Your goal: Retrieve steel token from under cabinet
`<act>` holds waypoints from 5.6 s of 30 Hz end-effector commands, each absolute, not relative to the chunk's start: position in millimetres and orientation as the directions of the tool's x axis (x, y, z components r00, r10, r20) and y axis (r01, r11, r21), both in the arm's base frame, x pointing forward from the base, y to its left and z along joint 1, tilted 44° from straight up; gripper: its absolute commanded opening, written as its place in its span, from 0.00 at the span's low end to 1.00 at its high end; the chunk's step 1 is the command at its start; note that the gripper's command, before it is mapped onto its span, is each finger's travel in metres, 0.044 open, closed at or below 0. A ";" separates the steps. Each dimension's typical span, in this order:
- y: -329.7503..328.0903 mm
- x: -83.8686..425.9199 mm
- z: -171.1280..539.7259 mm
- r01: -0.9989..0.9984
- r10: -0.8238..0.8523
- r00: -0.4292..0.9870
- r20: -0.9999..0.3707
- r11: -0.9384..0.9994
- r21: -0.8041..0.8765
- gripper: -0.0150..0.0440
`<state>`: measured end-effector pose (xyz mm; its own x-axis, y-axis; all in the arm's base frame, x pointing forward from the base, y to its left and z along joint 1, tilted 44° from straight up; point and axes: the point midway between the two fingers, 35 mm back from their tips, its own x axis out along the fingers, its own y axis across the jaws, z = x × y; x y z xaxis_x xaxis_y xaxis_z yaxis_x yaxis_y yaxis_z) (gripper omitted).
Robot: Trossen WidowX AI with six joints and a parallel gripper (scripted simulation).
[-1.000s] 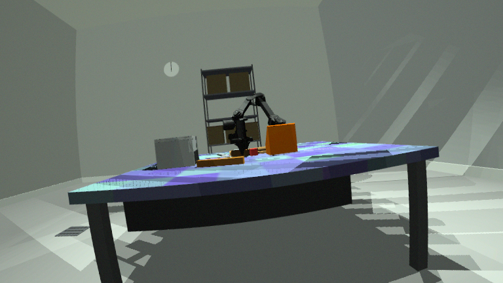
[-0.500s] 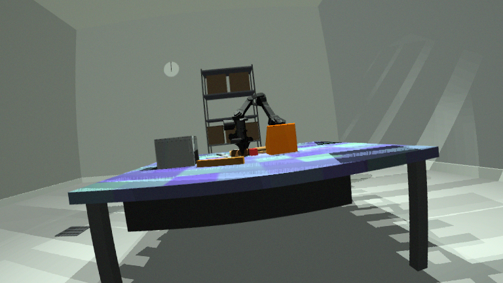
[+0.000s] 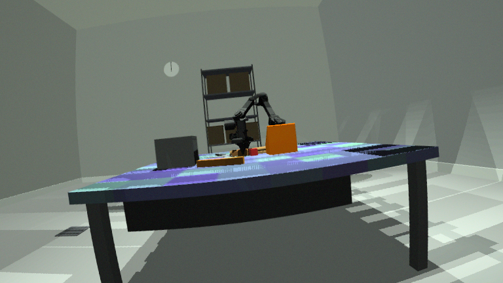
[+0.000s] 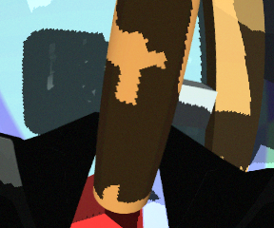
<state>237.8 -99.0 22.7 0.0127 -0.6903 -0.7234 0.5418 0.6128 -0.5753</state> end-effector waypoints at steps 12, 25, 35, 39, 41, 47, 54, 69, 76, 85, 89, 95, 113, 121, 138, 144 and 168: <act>-111.1 233.4 35.0 0.550 -0.698 0.014 -0.716 0.603 -0.577 0.25; -116.8 230.5 40.5 0.550 -0.699 0.014 -0.715 0.603 -0.578 0.25; -123.0 228.2 46.5 0.550 -0.699 0.014 -0.715 0.603 -0.578 0.25; -124.6 227.6 48.2 0.550 -0.699 0.014 -0.715 0.603 -0.578 0.25; -126.2 227.1 49.6 0.550 -0.699 0.014 -0.715 0.603 -0.578 0.25; -129.3 225.8 52.7 0.550 -0.699 0.014 -0.715 0.602 -0.578 0.25; -134.6 224.1 57.9 0.550 -0.699 0.014 -0.715 0.602 -0.578 0.25; -140.2 222.2 63.5 0.519 -0.700 0.014 -0.714 0.616 -0.593 0.25; -140.2 222.3 63.5 0.471 -0.700 0.014 -0.714 0.635 -0.613 0.25; -140.2 222.3 63.4 0.407 -0.700 0.014 -0.714 0.657 -0.635 0.25; -140.2 222.3 63.4 0.377 -0.700 0.014 -0.714 0.665 -0.644 0.25; -140.1 222.3 63.4 0.333 -0.700 0.014 -0.714 0.677 -0.657 0.25; -140.1 222.3 63.3 0.196 -0.700 0.014 -0.714 0.702 -0.684 0.25; -140.1 222.3 63.3 0.134 -0.700 0.014 -0.714 0.709 -0.692 0.25; -140.1 222.3 63.3 0.000 -0.700 0.014 -0.714 0.714 -0.700 0.25; -140.1 222.3 63.4 -0.047 -0.700 0.014 -0.714 0.713 -0.700 0.25; -140.5 220.4 62.0 -0.105 -0.700 0.014 -0.714 0.709 -0.697 0.71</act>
<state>220.4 -140.5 62.0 0.0107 -0.6985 -0.7155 -0.1045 0.7108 -0.6956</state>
